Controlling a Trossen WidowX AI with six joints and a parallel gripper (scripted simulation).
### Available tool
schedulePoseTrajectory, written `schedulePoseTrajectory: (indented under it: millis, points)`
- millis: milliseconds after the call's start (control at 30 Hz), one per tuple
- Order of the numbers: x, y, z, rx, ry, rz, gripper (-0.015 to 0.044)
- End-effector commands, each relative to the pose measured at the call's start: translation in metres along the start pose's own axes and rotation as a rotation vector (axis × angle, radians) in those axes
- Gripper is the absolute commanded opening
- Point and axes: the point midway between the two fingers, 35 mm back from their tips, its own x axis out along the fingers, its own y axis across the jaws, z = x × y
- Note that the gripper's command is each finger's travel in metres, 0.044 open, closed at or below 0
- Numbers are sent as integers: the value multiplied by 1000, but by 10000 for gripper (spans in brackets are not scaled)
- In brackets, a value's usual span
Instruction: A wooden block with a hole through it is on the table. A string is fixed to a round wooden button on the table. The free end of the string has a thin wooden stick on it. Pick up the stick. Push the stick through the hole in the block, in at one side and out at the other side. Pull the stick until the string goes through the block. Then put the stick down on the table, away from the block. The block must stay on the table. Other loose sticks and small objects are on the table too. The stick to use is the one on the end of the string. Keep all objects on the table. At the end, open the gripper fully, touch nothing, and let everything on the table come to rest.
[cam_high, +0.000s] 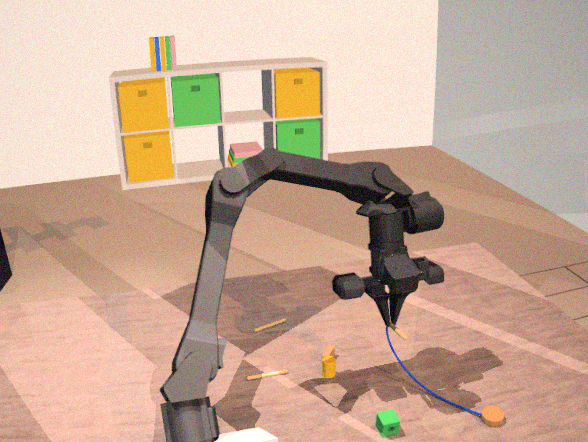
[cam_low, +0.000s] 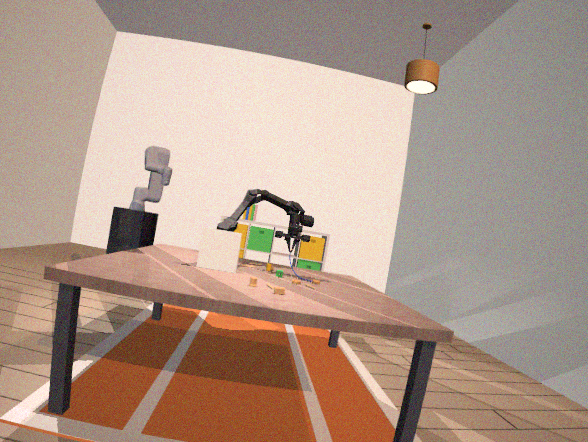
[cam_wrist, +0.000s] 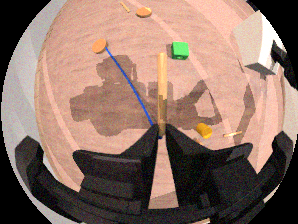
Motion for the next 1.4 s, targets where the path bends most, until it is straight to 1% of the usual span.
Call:
schedulePoseTrajectory:
  millis: [0, 1367]
  points:
    - [9, -2, 2, 9, 19, -14, 0]
    - [62, -2, 3, -4, 226, -18, 0]
